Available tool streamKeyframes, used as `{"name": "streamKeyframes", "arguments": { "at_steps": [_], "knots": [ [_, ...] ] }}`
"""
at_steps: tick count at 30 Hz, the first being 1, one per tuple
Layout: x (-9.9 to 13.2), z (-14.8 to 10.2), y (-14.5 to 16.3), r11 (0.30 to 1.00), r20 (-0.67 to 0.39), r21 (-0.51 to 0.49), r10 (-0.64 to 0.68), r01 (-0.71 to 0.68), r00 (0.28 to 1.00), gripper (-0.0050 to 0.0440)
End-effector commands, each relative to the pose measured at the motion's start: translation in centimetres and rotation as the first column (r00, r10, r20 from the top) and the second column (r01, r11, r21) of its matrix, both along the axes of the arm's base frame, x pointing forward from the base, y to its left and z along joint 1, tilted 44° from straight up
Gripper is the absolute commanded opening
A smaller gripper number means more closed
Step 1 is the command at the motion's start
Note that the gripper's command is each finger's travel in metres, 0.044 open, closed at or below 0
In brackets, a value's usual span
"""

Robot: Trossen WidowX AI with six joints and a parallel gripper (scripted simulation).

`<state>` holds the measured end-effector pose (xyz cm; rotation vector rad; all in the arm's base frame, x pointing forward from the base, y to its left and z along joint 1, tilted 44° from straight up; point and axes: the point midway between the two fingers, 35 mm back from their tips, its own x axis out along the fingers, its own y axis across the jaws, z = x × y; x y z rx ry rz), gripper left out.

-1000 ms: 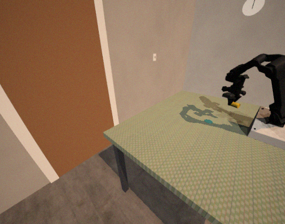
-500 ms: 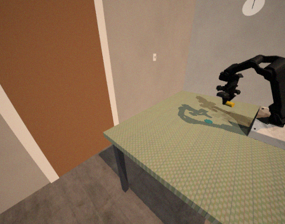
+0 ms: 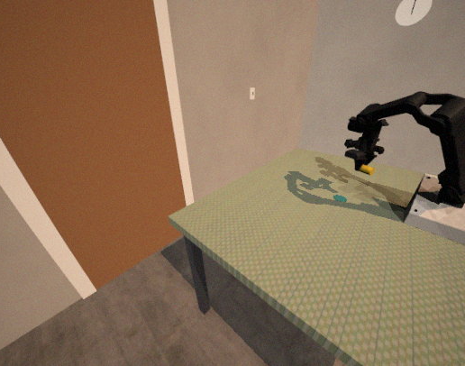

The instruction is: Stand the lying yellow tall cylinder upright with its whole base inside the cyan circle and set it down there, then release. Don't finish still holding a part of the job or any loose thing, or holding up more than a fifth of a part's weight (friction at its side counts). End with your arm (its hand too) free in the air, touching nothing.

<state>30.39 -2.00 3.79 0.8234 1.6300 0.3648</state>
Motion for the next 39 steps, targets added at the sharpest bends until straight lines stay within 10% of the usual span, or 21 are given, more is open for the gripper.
{"name": "streamKeyframes", "arguments": {
  "at_steps": [1,19,39],
  "knots": [
    [0.8,1.1,0.6,1.0,0.014,-0.002,0.0,0.0,1.0,0.0105],
    [2.7,4.2,3.7,1.0,0.019,0.013,0.011,-0.011,1.0,0.0105],
    [2.7,2.0,4.1,0.995,0.064,-0.103,0.022,-0.015,0.998,0.0105]
  ]
}}
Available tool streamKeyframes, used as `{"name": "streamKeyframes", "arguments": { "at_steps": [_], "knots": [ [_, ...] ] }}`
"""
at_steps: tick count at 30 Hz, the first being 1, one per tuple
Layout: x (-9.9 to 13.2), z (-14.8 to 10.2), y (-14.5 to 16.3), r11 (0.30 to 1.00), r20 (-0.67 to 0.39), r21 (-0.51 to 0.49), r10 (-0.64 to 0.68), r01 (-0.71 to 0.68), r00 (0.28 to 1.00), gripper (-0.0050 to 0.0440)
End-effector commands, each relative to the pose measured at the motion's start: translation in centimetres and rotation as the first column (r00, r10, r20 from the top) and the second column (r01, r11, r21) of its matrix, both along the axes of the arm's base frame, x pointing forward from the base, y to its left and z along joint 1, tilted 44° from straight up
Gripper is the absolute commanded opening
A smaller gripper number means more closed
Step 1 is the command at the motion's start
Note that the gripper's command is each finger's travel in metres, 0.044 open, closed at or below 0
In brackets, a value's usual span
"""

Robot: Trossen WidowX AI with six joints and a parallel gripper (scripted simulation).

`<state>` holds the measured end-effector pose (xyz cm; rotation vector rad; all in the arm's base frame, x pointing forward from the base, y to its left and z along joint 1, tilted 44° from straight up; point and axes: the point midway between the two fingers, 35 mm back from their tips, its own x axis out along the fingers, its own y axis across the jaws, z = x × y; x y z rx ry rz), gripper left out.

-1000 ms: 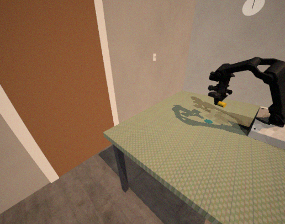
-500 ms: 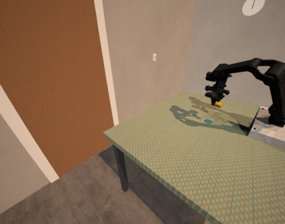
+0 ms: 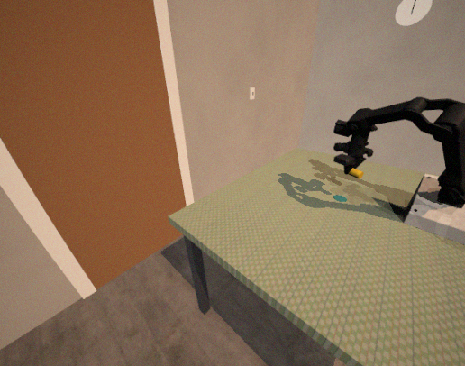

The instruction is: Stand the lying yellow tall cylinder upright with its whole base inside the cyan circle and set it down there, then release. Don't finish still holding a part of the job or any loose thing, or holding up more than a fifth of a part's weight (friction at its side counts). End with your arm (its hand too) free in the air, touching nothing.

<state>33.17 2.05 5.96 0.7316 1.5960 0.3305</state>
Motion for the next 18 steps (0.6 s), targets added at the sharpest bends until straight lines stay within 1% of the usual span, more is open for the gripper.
{"name": "streamKeyframes", "arguments": {
  "at_steps": [1,5,18],
  "knots": [
    [0.0,-0.3,0.1,1.0,0.017,-0.029,-0.002,0.002,1.0,0.0105],
    [0.0,-0.5,0.1,0.999,0.025,-0.044,-0.002,0.003,1.0,0.0105],
    [0.1,-2.0,0.3,0.99,0.077,-0.138,-0.007,0.018,0.997,0.0105]
  ]
}}
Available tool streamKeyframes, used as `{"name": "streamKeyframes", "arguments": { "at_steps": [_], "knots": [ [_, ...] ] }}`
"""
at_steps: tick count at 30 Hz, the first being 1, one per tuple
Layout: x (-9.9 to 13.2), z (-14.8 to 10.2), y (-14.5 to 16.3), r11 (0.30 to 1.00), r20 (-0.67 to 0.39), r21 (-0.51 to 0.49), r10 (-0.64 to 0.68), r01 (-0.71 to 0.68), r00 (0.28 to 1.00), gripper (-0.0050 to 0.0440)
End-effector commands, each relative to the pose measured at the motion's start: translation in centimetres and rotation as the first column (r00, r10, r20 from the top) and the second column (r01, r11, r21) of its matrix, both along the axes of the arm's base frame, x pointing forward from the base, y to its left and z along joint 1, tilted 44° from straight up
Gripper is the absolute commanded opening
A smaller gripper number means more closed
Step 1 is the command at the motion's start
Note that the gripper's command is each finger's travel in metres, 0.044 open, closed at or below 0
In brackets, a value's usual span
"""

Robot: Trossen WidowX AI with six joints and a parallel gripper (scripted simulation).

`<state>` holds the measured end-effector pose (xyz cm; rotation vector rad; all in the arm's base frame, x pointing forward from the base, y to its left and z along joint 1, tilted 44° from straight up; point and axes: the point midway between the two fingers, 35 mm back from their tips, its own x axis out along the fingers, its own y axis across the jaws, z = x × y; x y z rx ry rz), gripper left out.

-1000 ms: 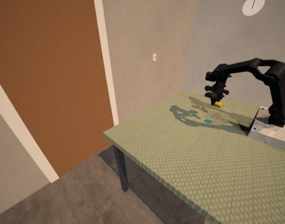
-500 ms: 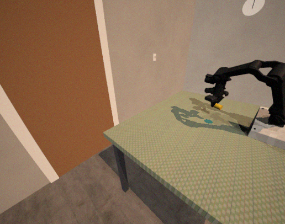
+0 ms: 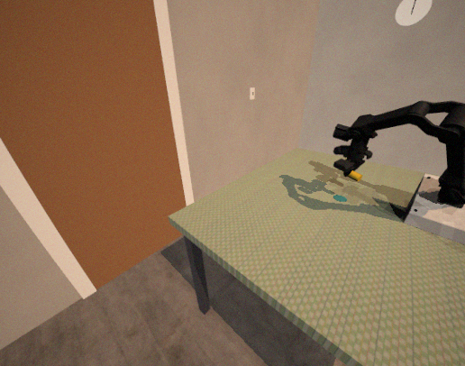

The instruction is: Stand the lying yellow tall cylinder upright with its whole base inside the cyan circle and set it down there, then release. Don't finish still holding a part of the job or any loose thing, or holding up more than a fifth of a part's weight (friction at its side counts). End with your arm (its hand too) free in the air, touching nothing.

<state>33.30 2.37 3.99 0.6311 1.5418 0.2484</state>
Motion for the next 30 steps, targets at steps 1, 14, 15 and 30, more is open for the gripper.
{"name": "streamKeyframes", "arguments": {
  "at_steps": [1,14,15,30],
  "knots": [
    [0.0,-0.2,0.0,1.0,0.021,-0.027,-0.006,0.007,1.0,0.0105],
    [0.2,-1.2,0.2,0.995,0.073,-0.1,-0.02,0.028,0.997,0.0105],
    [0.2,-1.3,0.2,0.994,0.078,-0.106,-0.022,0.03,0.997,0.0105],
    [0.5,-2.3,0.4,0.981,0.149,-0.179,-0.044,0.071,0.988,0.0105]
  ]
}}
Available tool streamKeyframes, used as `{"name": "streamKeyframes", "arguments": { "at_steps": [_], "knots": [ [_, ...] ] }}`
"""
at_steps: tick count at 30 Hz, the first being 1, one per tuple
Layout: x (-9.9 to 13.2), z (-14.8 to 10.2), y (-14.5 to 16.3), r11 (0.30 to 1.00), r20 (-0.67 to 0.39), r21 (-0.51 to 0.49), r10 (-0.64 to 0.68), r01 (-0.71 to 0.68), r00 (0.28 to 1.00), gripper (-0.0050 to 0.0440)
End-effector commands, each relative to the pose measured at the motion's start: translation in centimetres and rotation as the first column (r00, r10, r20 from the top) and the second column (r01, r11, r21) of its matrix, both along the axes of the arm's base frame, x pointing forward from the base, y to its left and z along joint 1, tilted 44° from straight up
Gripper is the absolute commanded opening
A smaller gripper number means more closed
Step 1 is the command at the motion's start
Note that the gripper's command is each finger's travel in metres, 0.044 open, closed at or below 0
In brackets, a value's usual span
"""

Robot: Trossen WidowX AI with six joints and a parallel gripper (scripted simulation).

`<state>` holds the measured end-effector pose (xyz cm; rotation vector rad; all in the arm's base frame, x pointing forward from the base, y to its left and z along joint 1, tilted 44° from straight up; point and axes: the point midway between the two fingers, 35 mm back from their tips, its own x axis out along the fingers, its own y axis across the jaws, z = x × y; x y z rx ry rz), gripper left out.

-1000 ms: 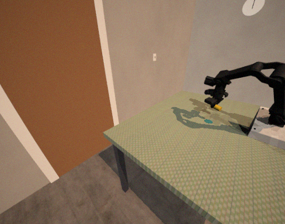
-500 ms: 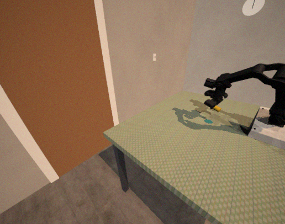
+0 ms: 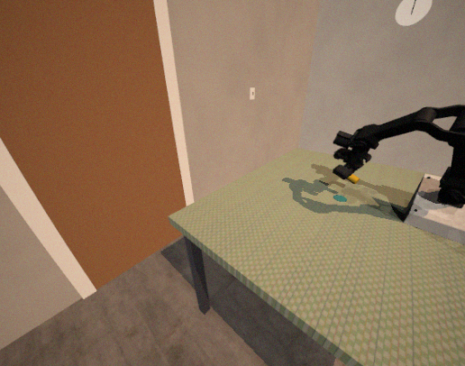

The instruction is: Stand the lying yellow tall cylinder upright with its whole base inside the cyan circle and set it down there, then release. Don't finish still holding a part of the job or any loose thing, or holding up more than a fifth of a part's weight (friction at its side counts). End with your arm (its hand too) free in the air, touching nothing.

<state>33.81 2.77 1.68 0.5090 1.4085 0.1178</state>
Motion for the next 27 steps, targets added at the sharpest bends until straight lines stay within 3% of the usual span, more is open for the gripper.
{"name": "streamKeyframes", "arguments": {
  "at_steps": [1,27],
  "knots": [
    [0.06,-0.01,0.01,1.0,0.026,-0.022,-0.012,0.012,1.0,0.0105],
    [0.56,-0.85,0.3,0.989,0.162,-0.118,-0.073,0.093,0.984,0.0105]
  ]
}}
